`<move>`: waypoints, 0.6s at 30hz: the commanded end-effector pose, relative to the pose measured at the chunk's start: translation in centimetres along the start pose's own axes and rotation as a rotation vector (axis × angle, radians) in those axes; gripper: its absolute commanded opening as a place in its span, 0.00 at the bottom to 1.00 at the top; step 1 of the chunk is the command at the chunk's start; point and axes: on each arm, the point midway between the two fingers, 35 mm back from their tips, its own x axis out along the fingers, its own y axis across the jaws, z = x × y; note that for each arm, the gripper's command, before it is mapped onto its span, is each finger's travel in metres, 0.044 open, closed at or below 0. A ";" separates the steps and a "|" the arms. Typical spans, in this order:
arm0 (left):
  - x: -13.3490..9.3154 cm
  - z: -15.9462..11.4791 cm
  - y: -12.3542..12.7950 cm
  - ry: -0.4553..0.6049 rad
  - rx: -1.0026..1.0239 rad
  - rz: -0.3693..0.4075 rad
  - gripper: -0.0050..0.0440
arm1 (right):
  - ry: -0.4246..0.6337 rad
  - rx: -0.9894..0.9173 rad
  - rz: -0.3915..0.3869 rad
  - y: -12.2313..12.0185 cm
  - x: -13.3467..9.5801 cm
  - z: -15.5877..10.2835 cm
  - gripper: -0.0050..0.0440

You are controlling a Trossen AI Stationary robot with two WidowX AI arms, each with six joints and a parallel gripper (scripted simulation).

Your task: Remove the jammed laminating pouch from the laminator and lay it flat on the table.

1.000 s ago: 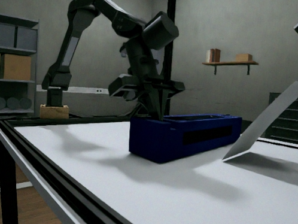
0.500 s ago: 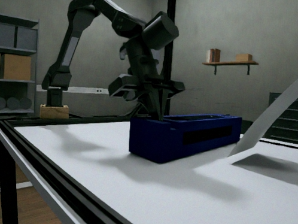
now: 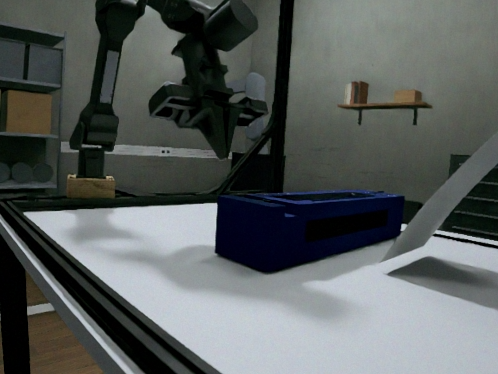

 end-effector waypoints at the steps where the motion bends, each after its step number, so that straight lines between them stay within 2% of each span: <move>1: -0.3 0.1 0.6 -0.007 -0.007 0.016 0.00 | 0.026 0.002 0.002 0.0 -3.8 1.1 0.00; 2: -0.3 0.1 0.6 -0.007 -0.007 0.015 0.00 | 0.024 0.002 -0.002 0.0 -0.8 -0.5 0.00; 6: -0.3 0.1 0.6 -0.007 -0.007 0.015 0.00 | 0.021 0.002 0.002 0.0 -3.9 1.2 0.00; 18: -0.3 0.1 0.6 -0.007 -0.007 0.015 0.00 | 0.021 0.002 0.002 0.0 -3.9 1.2 0.00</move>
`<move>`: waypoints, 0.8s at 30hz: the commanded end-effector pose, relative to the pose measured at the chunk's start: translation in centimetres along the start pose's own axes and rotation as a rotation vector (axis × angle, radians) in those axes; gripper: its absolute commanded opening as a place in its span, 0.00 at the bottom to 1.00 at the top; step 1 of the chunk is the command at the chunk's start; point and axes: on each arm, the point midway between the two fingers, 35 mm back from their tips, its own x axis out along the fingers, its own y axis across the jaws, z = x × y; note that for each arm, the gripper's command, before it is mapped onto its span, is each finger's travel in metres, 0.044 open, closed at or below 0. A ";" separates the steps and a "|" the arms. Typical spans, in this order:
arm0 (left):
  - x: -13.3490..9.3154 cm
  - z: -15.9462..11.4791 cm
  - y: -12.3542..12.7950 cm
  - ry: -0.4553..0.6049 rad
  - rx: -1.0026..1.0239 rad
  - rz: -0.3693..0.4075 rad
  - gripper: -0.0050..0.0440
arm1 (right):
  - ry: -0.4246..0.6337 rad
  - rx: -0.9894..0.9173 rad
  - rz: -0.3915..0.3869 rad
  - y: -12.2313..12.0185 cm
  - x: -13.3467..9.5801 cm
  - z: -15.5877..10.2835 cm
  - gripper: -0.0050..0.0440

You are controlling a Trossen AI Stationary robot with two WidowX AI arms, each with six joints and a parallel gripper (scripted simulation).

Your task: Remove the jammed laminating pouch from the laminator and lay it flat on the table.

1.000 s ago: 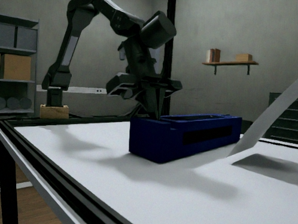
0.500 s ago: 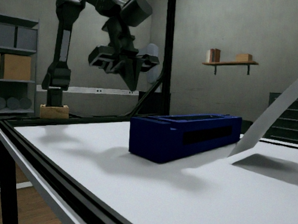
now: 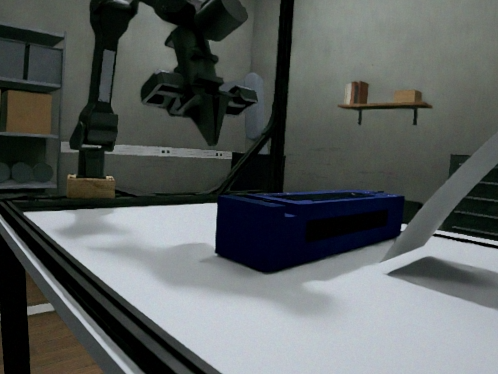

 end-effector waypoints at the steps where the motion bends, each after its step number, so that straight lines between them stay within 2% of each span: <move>1: 0.0 0.1 0.3 -0.007 -0.007 0.015 0.00 | 0.029 0.001 -0.003 0.0 -0.8 -0.7 0.00; 15: 3.6 0.2 -4.0 -0.007 -0.007 0.016 0.00 | 0.029 0.001 -0.003 0.0 -0.8 -0.7 0.00; 17: 3.6 0.2 -4.0 -0.007 -0.007 0.016 0.00 | 0.029 0.001 -0.003 0.0 -0.8 -0.7 0.00; 18: 2.6 0.3 -2.6 -0.014 -0.014 0.024 0.00 | 0.025 0.001 -0.003 0.0 -0.7 -0.6 0.00; 24: 4.1 0.3 -4.5 -0.012 -0.012 0.023 0.00 | 0.025 0.001 -0.003 0.0 -0.7 -0.6 0.00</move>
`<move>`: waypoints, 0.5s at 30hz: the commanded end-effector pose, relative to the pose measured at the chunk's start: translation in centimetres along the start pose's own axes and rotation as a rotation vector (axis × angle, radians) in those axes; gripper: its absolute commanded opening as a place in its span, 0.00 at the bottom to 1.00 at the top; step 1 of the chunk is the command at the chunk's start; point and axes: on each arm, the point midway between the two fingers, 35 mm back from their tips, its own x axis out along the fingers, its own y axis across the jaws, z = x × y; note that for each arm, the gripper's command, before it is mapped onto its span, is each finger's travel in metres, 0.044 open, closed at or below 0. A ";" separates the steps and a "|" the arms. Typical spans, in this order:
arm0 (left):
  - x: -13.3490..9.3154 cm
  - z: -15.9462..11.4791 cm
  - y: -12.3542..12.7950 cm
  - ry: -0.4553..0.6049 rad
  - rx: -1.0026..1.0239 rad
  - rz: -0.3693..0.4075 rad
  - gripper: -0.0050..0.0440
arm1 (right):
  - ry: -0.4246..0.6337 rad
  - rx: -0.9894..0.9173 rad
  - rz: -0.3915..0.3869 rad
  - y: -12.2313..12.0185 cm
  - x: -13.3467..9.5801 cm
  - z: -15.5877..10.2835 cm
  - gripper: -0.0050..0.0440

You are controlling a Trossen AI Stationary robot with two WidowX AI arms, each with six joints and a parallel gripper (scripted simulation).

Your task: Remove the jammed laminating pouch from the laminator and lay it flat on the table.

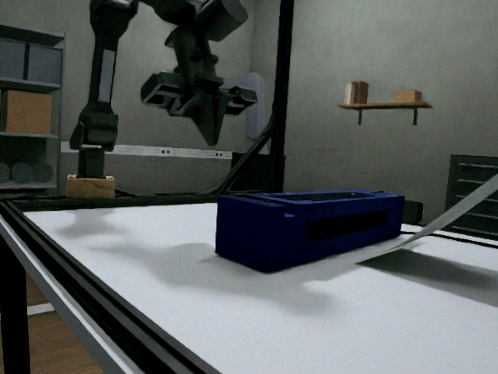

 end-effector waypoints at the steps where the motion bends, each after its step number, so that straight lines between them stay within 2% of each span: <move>1: 1.0 -0.1 -1.6 0.005 0.005 -0.008 0.00 | 0.026 0.001 -0.003 0.0 -0.7 -0.6 0.00; 8: 2.7 -0.2 -3.8 0.007 0.007 -0.010 0.00 | 0.026 0.001 -0.003 0.0 -0.7 -0.6 0.00; 10: 2.7 -0.2 -3.8 0.007 0.007 -0.010 0.00 | 0.026 0.001 -0.003 0.0 -0.7 -0.6 0.00; 11: 1.8 -0.1 -2.4 0.001 0.000 -0.003 0.00 | 0.026 0.001 -0.003 0.0 -0.7 -0.6 0.00; 15: 2.8 -0.1 -3.7 0.003 0.003 -0.005 0.00 | 0.026 0.001 -0.003 0.0 -0.7 -0.6 0.00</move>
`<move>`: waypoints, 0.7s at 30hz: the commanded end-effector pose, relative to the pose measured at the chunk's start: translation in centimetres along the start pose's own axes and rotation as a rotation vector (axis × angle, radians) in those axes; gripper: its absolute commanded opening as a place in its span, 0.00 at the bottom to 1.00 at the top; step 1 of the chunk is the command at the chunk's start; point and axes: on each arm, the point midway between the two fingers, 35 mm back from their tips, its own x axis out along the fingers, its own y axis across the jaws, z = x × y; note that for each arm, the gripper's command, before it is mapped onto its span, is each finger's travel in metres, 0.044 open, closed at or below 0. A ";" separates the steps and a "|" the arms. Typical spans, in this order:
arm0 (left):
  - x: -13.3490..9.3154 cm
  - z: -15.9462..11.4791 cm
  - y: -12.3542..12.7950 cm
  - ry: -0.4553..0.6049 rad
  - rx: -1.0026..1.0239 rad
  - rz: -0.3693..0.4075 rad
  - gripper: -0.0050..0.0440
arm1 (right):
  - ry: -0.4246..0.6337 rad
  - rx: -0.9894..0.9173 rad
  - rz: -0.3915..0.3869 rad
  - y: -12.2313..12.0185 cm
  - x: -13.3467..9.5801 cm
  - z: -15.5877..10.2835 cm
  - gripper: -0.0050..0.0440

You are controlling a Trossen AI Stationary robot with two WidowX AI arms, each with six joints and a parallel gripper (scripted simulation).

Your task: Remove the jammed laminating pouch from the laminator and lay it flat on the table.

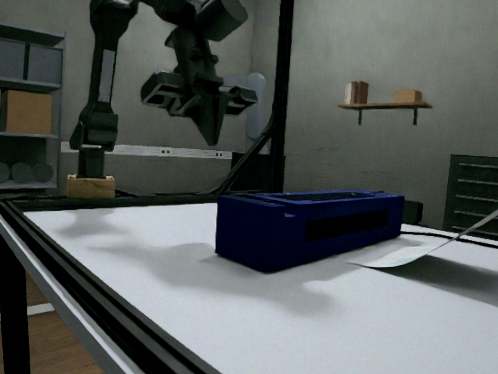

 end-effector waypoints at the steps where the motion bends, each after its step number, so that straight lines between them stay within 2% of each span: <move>1: 0.7 0.0 -1.0 0.003 0.002 -0.001 0.00 | 0.026 0.001 -0.003 0.0 -0.7 -0.6 0.00; 10: 2.9 -0.2 -3.9 0.008 0.007 -0.007 0.00 | 0.026 0.001 -0.003 0.0 -0.7 -0.6 0.00; 12: 2.9 -0.2 -3.9 0.008 0.007 -0.007 0.00 | 0.026 0.001 -0.003 0.0 -0.7 -0.6 0.00; 13: 1.9 0.0 -2.4 0.001 0.000 0.000 0.00 | 0.026 0.001 -0.003 0.0 -0.7 -0.6 0.00; 21: 2.8 -0.2 -3.8 0.006 0.005 -0.006 0.00 | 0.026 0.001 -0.003 0.0 -0.7 -0.6 0.00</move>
